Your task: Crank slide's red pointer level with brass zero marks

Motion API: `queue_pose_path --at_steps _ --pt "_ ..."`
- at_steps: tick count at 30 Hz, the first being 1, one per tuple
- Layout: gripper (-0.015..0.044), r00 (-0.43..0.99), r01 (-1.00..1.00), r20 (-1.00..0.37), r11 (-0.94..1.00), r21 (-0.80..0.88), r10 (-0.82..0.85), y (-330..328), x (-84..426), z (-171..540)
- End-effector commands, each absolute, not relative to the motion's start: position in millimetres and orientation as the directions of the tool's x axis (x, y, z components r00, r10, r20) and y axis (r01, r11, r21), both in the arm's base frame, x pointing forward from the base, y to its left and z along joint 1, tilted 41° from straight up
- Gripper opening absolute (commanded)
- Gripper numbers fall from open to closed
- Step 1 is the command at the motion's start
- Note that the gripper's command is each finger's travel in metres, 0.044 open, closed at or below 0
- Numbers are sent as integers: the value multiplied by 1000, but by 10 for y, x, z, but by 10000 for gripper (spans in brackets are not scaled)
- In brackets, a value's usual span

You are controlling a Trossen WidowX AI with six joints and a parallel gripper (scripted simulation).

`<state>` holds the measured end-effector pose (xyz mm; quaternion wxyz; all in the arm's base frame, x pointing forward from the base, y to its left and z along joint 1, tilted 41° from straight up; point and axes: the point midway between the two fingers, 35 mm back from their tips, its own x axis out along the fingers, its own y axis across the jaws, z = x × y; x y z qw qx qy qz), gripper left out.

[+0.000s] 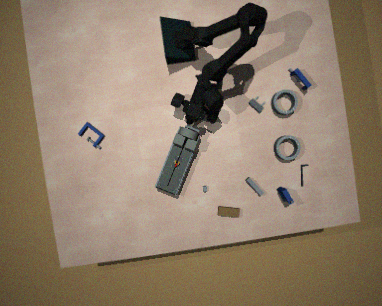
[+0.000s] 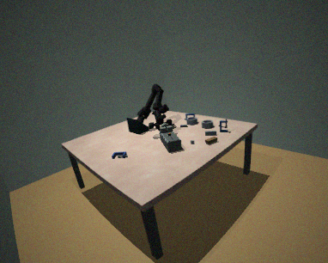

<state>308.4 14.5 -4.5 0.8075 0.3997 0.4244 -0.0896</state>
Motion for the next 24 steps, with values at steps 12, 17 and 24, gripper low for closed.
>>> queue_pose_path --at_steps 12,17,24 --pt "0 622 473 -754 667 576 210 288 3164 7" --pt "0 622 473 -754 667 576 210 301 3174 19" --pt "0 622 473 -754 666 576 210 313 3184 32"
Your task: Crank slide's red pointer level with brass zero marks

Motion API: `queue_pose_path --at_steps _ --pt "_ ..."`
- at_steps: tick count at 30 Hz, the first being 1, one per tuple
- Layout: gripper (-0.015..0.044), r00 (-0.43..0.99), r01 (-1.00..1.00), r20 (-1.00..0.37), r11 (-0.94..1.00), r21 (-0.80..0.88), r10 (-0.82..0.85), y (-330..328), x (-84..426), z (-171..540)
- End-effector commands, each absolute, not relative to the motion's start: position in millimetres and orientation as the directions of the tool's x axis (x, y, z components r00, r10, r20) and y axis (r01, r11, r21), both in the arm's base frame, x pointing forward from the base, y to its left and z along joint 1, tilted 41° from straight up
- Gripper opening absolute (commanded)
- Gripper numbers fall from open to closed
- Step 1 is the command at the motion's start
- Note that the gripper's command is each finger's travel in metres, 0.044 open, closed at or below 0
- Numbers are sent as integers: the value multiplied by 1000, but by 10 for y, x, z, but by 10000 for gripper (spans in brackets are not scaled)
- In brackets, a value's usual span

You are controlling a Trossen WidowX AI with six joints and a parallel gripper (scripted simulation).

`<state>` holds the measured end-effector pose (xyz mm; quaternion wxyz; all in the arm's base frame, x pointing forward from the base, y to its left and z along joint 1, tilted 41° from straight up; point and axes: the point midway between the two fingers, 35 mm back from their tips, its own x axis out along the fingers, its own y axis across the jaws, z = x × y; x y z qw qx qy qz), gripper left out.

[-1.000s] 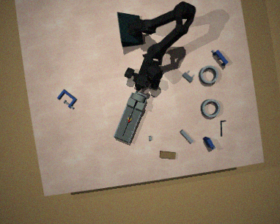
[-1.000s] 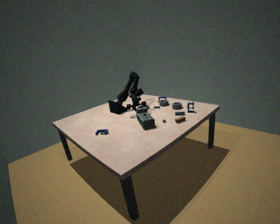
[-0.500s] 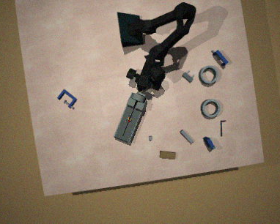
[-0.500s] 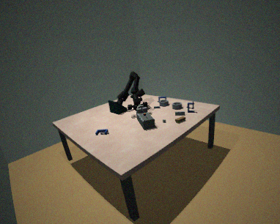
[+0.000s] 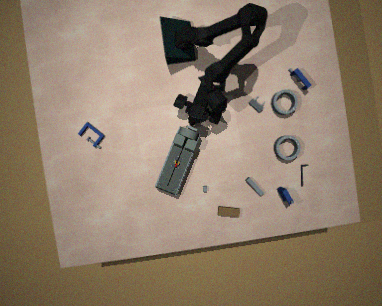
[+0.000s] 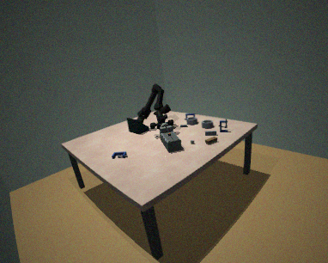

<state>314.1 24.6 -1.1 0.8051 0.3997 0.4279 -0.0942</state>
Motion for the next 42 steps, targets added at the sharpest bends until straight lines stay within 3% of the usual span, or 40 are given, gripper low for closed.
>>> queue_pose_path --at_steps 1,42 --pt "0 622 473 -754 666 576 210 315 3186 34" --pt "0 622 473 -754 666 576 210 343 3218 93"
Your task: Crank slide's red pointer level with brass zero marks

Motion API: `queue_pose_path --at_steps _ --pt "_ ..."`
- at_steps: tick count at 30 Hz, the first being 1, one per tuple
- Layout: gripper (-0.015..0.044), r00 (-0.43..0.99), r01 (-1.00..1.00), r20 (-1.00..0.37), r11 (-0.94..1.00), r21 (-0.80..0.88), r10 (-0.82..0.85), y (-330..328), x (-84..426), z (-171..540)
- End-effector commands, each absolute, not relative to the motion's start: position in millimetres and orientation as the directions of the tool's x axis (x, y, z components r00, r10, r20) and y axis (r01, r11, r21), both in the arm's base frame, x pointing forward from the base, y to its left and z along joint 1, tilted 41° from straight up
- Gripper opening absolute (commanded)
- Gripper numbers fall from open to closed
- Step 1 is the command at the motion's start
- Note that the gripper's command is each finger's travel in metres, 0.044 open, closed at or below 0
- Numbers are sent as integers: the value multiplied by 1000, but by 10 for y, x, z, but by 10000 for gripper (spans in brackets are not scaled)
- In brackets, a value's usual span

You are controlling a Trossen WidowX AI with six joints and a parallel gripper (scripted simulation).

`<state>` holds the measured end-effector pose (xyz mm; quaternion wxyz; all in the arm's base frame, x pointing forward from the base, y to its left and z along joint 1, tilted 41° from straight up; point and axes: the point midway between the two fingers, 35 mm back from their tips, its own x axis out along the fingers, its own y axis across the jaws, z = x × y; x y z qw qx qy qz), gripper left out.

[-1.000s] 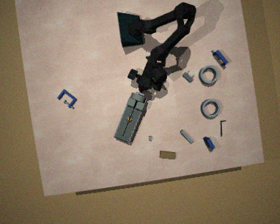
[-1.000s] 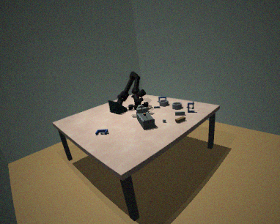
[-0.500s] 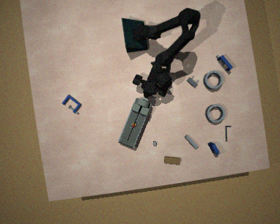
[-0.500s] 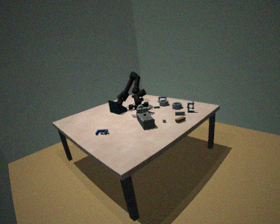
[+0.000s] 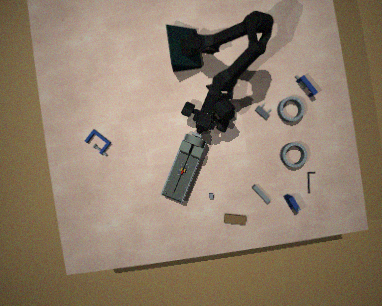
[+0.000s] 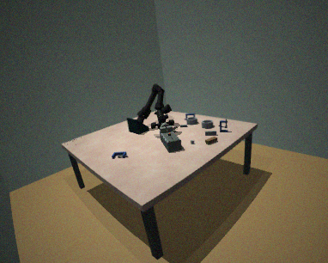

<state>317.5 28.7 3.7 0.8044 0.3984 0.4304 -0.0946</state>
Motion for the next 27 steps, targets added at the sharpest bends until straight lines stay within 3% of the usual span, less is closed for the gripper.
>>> queue_pose_path --at_steps 1,27 --pt "0 622 473 -754 666 576 210 343 3219 94" --pt "0 622 473 -754 666 576 210 355 3231 122"
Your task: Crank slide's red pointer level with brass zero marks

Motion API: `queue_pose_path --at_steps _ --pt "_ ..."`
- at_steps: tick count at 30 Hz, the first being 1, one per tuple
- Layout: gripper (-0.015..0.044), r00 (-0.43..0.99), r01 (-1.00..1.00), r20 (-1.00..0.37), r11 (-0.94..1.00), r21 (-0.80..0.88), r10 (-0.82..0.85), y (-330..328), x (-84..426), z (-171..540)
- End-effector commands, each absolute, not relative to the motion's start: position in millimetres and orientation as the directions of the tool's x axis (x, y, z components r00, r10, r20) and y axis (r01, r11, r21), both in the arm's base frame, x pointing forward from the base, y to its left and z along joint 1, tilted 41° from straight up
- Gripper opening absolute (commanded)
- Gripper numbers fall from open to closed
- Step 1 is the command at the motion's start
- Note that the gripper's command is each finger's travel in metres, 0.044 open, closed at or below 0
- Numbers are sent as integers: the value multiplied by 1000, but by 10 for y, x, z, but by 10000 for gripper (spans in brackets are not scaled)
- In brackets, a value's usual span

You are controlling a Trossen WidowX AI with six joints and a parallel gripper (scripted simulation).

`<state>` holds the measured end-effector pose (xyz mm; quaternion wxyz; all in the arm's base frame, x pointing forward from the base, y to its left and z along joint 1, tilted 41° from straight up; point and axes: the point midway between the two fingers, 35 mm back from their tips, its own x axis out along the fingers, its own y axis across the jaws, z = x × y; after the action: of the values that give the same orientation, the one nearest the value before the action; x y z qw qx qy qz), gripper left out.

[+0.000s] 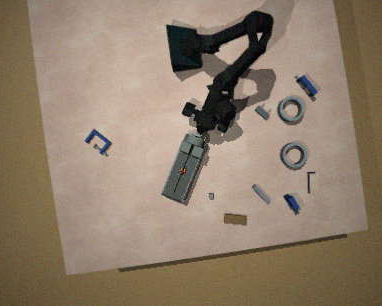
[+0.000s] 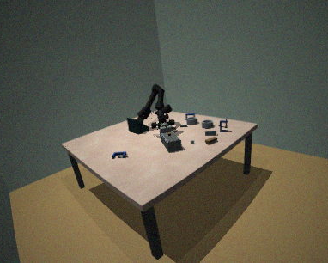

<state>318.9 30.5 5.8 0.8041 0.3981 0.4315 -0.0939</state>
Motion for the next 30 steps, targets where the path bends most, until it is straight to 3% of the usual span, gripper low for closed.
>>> queue_pose_path --at_steps 1,30 --pt "0 622 473 -754 666 576 210 355 3231 123" --pt "0 623 473 -754 666 577 210 366 3246 160"
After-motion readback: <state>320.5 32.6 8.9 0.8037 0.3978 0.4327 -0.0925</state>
